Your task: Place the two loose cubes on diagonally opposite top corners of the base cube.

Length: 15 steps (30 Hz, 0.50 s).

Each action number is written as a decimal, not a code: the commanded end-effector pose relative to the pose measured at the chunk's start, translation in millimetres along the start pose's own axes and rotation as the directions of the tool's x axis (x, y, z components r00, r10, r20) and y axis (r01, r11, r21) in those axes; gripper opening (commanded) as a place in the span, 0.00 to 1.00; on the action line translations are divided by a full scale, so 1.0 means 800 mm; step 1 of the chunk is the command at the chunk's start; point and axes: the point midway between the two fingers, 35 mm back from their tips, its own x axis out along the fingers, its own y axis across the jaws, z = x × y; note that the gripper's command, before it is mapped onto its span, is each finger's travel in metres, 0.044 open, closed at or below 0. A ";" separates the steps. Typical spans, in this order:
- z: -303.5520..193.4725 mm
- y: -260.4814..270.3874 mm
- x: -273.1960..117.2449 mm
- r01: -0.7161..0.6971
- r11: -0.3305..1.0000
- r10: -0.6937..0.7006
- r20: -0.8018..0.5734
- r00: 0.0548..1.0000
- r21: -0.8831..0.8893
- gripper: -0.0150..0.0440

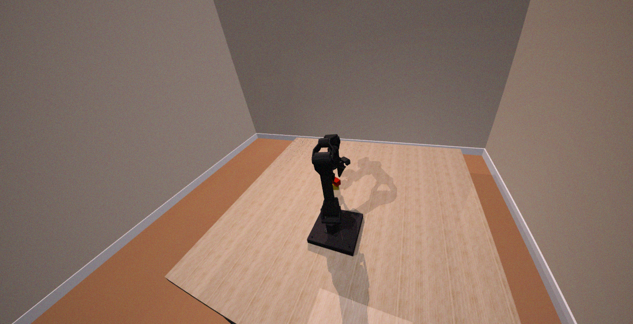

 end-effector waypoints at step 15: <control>0.001 -0.001 -0.036 0.006 1.000 -0.006 0.006 1.000 -0.002 0.60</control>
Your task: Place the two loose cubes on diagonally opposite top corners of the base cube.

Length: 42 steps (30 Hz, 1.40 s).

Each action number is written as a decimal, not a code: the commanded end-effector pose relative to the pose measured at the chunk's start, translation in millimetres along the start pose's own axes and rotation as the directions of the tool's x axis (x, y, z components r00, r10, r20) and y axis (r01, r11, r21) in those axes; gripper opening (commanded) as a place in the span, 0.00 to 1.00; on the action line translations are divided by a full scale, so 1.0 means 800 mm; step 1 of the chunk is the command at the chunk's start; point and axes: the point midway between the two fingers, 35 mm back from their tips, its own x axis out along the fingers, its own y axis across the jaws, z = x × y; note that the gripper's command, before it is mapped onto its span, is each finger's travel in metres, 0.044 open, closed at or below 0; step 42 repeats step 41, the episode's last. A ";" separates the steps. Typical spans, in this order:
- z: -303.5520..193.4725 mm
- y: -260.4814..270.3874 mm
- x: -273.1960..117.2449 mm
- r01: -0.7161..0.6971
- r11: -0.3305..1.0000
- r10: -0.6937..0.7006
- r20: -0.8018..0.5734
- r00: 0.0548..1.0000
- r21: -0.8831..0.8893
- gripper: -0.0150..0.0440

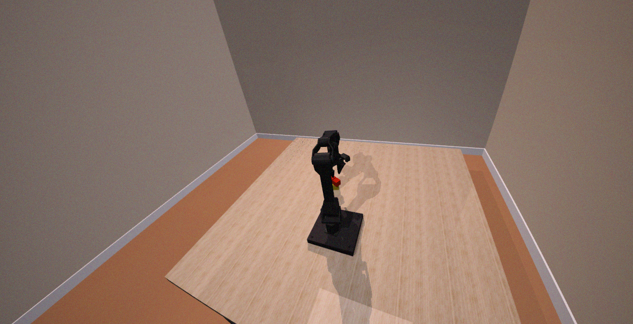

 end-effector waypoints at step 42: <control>0.117 0.126 -0.025 -0.008 1.000 0.008 0.009 1.000 0.002 0.93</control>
